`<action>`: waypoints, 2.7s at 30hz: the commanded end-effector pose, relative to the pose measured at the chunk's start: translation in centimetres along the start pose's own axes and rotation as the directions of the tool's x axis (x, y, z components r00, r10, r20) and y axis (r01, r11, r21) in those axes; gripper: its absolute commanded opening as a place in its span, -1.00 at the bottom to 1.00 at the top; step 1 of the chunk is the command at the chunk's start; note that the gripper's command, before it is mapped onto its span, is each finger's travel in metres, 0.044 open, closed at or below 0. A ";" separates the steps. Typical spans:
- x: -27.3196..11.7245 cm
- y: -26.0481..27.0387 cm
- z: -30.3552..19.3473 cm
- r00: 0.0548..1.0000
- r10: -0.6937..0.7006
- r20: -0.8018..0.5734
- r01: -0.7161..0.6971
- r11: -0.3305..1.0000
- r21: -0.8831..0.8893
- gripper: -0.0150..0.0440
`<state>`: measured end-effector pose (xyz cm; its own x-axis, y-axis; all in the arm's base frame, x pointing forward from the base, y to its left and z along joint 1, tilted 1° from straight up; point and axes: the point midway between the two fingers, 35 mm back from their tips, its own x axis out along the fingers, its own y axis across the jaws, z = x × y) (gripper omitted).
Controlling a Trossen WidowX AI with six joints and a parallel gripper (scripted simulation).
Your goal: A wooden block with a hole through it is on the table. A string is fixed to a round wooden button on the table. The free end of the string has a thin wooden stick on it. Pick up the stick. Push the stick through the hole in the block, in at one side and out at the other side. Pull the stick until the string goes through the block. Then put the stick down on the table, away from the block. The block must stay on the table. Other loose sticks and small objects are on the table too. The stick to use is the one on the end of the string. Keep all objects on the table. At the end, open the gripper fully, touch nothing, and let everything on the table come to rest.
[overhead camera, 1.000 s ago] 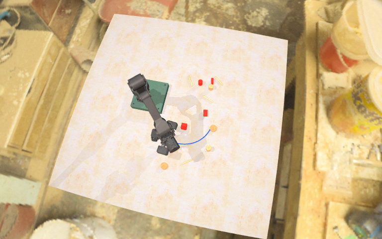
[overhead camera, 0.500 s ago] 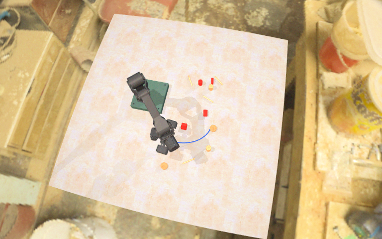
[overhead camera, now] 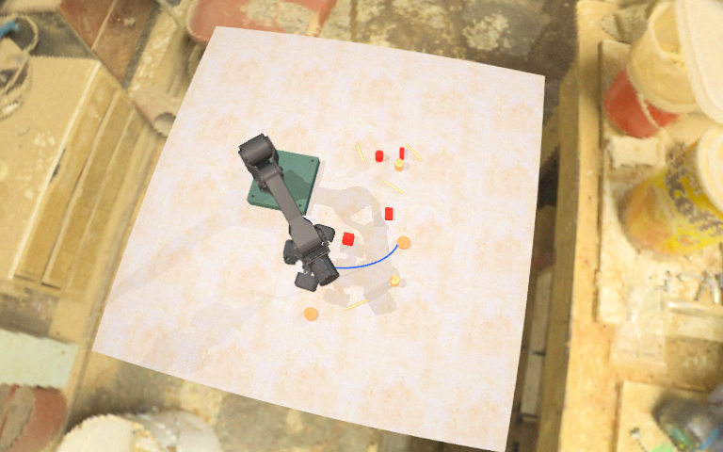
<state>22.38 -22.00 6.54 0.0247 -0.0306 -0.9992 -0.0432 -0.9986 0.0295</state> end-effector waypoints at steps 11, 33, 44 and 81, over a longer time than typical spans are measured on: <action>-0.1 0.1 -0.5 1.000 0.001 -0.001 -0.001 0.980 -0.199 -0.49; -0.3 0.3 -2.3 1.000 0.002 -0.005 -0.005 0.540 -0.842 -0.49; -0.4 0.4 -3.2 1.000 0.002 -0.006 -0.007 0.169 -0.986 -0.49; -0.5 0.5 -6.3 1.000 0.004 -0.012 -0.001 -0.923 -0.385 -0.49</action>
<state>28.31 -22.69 7.23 0.0362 -0.0350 -0.9987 0.5332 0.8460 -0.0103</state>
